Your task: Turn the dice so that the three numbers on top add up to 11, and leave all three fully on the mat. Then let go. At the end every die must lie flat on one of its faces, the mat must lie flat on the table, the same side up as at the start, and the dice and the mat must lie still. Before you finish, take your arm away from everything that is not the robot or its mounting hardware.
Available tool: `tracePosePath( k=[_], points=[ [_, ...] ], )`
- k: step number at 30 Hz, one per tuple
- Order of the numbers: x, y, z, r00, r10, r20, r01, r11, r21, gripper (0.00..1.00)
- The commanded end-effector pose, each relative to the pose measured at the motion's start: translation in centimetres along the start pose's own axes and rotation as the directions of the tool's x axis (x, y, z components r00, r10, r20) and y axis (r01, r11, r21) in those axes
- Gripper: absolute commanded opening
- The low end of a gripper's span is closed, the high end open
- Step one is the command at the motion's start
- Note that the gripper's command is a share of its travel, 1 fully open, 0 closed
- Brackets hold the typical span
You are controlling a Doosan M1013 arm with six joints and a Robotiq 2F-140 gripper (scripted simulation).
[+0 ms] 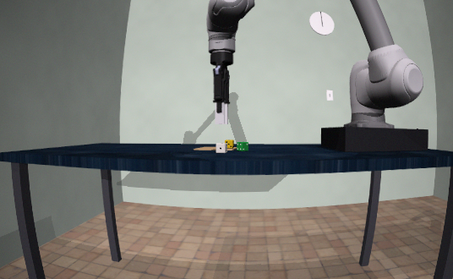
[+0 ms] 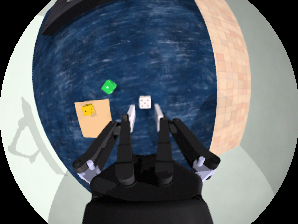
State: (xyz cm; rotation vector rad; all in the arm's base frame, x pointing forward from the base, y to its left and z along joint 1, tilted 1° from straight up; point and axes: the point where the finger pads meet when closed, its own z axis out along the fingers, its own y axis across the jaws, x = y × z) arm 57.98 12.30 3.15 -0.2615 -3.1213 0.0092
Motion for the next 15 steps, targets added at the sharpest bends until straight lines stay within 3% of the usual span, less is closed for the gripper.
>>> tracePosePath(
  k=[1,15],
  points=[
    [0.0,0.0,0.2,1.0,0.0,0.0,0.0,1.0,0.0,0.28],
    [0.0,0.0,1.7,1.0,0.0,0.0,0.0,1.0,0.0,0.28]
  ],
)
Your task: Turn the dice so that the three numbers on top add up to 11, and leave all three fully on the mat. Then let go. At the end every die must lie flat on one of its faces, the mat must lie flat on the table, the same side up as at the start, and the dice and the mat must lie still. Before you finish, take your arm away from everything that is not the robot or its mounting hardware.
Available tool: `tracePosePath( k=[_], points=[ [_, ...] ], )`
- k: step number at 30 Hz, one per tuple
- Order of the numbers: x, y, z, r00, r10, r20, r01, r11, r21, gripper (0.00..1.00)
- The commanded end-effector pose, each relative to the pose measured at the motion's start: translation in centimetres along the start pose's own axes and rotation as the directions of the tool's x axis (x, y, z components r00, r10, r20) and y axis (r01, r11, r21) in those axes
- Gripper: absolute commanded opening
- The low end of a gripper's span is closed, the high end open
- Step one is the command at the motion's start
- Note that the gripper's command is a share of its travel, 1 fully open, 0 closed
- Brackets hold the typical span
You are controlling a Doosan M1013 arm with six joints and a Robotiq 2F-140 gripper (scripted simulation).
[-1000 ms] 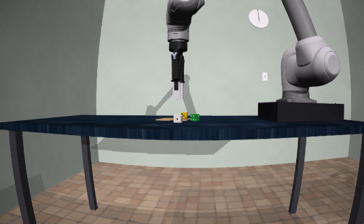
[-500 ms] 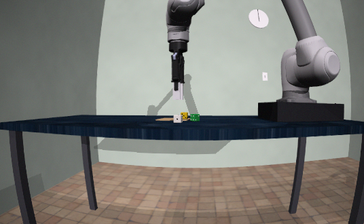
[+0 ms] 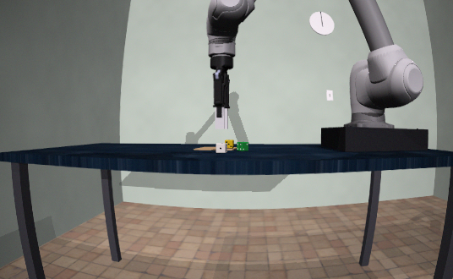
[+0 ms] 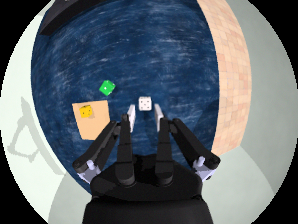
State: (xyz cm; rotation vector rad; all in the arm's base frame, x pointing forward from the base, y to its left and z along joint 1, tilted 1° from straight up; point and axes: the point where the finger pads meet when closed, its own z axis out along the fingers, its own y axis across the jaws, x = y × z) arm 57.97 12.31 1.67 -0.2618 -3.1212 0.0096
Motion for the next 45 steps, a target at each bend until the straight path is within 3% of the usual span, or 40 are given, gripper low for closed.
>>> tracePosePath(
  k=[1,24,45],
  points=[
    [0.0,0.0,0.3,1.0,0.0,0.0,0.0,1.0,0.0,0.28],
    [0.0,0.0,3.2,1.0,0.0,0.0,0.0,1.0,0.0,0.28],
    [0.0,0.0,3.5,1.0,0.0,0.0,0.0,1.0,0.0,0.28]
  ],
)
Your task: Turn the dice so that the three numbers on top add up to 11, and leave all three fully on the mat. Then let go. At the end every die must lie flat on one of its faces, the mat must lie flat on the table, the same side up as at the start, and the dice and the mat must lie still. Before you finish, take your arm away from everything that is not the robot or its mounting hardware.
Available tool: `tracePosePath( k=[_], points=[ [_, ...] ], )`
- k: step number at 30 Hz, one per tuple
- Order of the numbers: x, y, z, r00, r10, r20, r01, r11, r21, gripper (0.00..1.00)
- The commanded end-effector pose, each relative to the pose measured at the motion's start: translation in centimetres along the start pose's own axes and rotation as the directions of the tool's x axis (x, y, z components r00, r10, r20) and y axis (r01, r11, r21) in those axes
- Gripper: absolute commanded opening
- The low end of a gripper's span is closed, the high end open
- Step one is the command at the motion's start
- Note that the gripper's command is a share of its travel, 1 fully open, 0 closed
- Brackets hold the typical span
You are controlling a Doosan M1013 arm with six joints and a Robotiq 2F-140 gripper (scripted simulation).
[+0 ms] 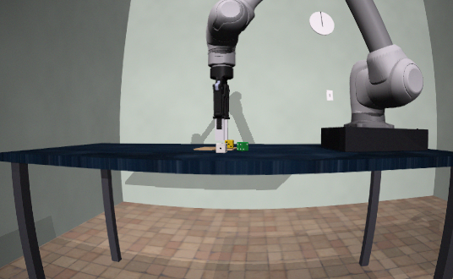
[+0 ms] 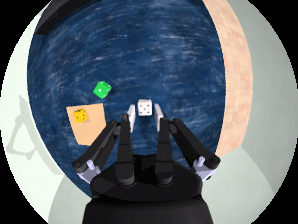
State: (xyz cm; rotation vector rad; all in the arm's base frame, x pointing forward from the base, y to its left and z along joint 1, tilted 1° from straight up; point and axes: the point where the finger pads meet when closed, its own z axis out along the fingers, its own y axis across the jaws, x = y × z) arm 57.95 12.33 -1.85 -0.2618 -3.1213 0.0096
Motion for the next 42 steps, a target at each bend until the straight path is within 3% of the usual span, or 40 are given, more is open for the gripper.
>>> tracePosePath(
  k=[1,31,42],
  points=[
    [0.0,0.0,0.0,1.0,0.0,0.0,0.0,1.0,0.0,0.28],
    [0.0,0.0,0.0,1.0,0.0,0.0,0.0,1.0,0.0,0.28],
    [0.0,0.0,1.2,1.0,0.0,0.0,0.0,1.0,0.0,0.28]
  ],
)
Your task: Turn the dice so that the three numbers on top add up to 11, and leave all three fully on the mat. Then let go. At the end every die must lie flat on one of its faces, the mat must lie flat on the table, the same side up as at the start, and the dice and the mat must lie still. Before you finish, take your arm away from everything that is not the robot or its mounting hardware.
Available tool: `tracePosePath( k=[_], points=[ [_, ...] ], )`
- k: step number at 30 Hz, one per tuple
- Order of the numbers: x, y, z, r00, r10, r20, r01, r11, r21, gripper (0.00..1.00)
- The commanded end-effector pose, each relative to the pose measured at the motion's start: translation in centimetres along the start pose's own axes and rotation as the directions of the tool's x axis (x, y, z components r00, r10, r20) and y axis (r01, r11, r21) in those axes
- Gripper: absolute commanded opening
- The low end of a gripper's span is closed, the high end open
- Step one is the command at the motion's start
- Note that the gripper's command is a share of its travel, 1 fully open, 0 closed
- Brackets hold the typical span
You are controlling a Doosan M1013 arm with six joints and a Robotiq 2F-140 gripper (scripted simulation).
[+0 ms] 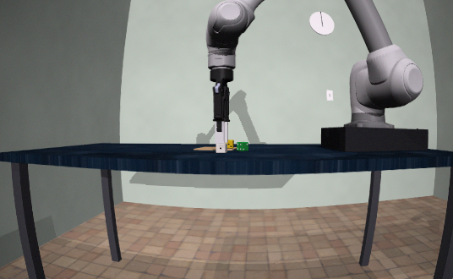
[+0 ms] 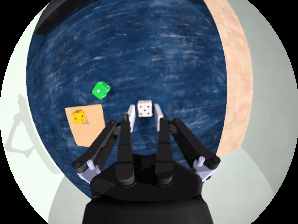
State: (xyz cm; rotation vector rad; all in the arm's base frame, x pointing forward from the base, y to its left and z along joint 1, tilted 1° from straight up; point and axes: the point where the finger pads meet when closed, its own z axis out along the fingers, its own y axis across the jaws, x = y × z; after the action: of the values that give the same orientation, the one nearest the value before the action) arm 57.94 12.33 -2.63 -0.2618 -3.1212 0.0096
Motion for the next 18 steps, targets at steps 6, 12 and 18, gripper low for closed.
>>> tracePosePath(
  k=[6,12,18],
  points=[
    [0.0,0.0,1.7,1.0,0.0,0.0,0.0,1.0,0.0,0.28],
    [0.0,0.0,2.6,1.0,0.0,0.0,0.0,1.0,0.0,0.28],
    [0.0,0.0,2.8,1.0,0.0,0.0,0.0,1.0,0.0,0.28]
  ],
)
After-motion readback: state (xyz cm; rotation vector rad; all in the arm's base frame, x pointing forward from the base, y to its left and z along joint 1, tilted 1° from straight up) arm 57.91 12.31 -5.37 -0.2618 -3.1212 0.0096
